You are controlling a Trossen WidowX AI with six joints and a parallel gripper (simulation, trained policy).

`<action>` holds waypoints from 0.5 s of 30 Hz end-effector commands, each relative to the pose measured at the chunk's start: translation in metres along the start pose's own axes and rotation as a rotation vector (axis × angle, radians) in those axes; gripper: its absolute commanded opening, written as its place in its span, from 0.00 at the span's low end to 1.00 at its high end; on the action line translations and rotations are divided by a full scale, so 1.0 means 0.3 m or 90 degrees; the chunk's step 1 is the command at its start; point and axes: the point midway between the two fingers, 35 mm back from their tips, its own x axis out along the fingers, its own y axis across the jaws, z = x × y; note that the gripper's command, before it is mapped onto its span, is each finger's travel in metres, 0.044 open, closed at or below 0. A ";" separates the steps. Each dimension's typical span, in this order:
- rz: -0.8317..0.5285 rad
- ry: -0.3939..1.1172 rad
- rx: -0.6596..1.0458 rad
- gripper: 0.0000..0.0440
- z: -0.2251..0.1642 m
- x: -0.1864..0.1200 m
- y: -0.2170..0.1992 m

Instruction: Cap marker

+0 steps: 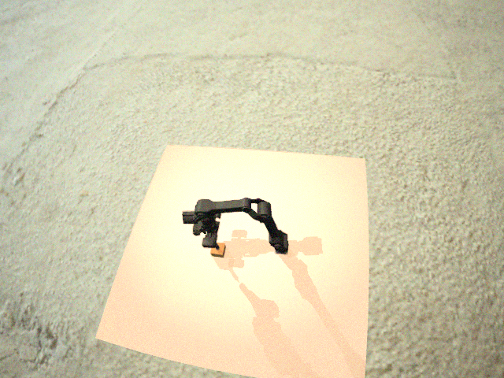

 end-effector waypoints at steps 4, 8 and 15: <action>0.000 0.007 0.006 0.00 0.002 -0.010 0.033; 0.000 0.019 0.008 0.00 -0.002 0.004 0.044; -0.001 0.040 0.015 0.00 -0.010 0.036 0.050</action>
